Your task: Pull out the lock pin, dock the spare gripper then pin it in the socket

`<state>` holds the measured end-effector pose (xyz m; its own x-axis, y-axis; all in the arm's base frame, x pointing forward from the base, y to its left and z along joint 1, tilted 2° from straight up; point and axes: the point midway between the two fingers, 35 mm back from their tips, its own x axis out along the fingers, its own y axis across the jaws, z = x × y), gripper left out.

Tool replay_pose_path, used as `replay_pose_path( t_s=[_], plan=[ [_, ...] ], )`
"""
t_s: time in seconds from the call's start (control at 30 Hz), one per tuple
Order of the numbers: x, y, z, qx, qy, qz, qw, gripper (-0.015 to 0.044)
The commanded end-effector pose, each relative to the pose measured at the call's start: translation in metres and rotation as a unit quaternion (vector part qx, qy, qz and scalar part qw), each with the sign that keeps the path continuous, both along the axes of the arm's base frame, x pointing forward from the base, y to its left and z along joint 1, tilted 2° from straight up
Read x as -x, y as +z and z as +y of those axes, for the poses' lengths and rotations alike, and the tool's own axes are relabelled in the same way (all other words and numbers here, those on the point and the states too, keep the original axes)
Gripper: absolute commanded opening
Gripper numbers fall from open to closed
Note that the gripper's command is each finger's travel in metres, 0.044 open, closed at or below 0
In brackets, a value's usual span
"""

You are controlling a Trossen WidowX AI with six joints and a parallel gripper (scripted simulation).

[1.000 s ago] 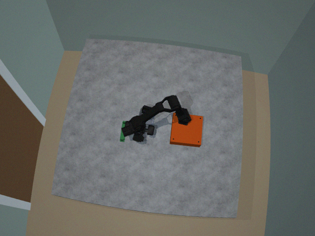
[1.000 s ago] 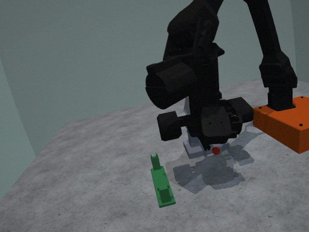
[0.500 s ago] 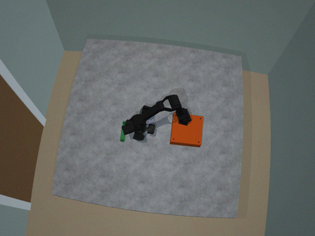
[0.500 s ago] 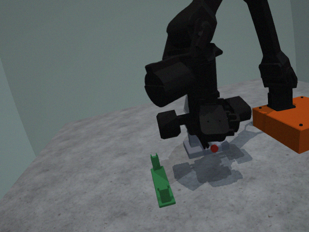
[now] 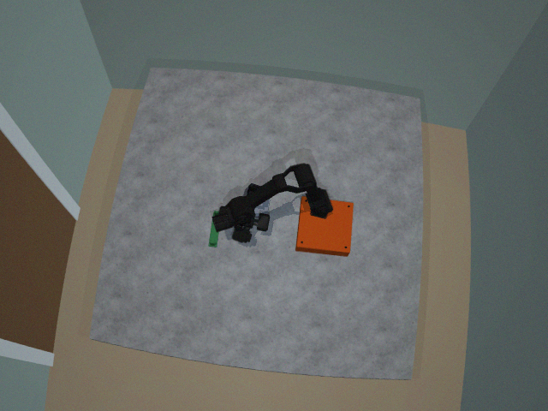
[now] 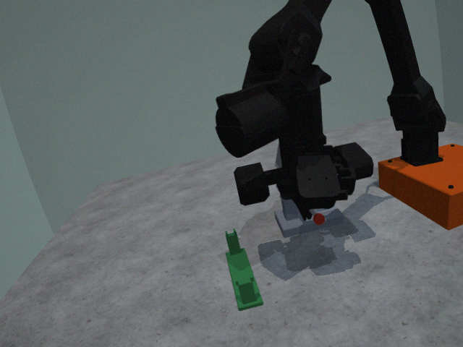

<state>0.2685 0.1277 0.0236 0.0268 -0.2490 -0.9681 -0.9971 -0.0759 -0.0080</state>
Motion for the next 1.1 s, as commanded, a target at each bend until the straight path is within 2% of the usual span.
replay_pose_path(
  t_s=[0.0,1.07],
  plan=[
    [0.0,0.0,-0.003,0.002,0.002,0.0,1.0,0.0],
    [-0.003,0.0,-0.023,0.001,0.002,0.003,1.0,0.0]
  ],
)
